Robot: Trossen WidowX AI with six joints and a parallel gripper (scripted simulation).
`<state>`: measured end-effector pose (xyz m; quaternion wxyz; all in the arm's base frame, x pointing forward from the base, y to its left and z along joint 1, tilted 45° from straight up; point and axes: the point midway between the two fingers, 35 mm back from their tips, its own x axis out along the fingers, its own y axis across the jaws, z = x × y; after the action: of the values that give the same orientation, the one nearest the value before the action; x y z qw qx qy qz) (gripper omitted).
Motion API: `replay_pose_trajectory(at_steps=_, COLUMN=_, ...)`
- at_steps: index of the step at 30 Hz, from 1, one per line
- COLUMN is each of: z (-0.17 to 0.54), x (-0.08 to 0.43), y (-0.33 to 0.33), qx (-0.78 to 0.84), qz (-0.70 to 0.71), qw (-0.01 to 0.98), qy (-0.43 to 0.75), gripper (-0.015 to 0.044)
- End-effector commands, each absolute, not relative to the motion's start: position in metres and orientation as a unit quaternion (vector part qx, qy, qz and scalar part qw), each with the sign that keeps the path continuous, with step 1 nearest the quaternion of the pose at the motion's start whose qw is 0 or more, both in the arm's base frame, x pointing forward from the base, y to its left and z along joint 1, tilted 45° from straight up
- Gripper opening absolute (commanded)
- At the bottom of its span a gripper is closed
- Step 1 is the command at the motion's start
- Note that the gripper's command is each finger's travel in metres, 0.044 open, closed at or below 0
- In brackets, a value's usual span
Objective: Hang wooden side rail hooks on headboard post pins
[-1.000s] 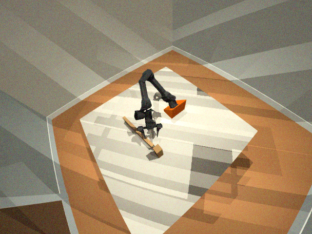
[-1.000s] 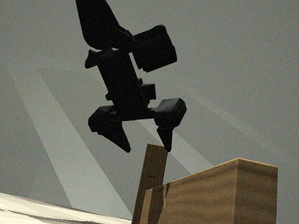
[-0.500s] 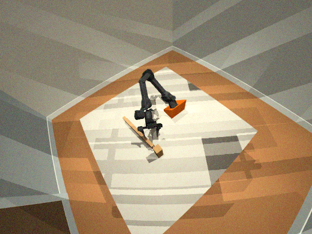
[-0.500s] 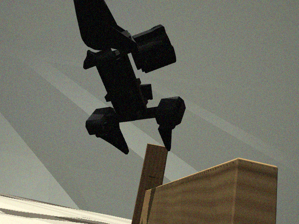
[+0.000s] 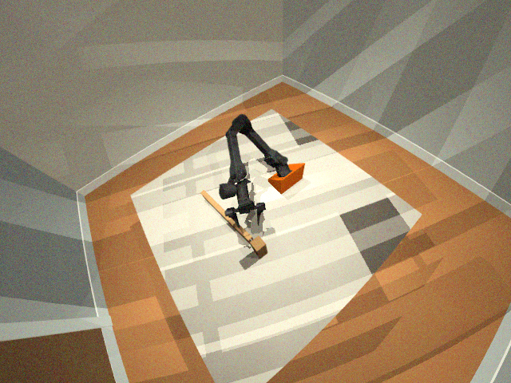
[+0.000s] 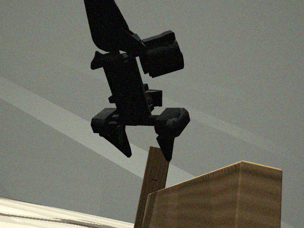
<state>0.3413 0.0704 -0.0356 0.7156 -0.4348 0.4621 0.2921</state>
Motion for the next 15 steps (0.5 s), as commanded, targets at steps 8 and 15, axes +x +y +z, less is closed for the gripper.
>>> replay_pose_trajectory(at_steps=8, z=-0.037, x=0.363, y=0.064, qx=-0.168, qz=0.000, qw=0.766, qy=0.621, gripper=0.0440)
replay_pose_trajectory(at_steps=15, z=-0.033, x=0.371, y=0.060, qx=-0.020, qz=-0.221, qw=0.749, qy=0.625, gripper=0.0440)
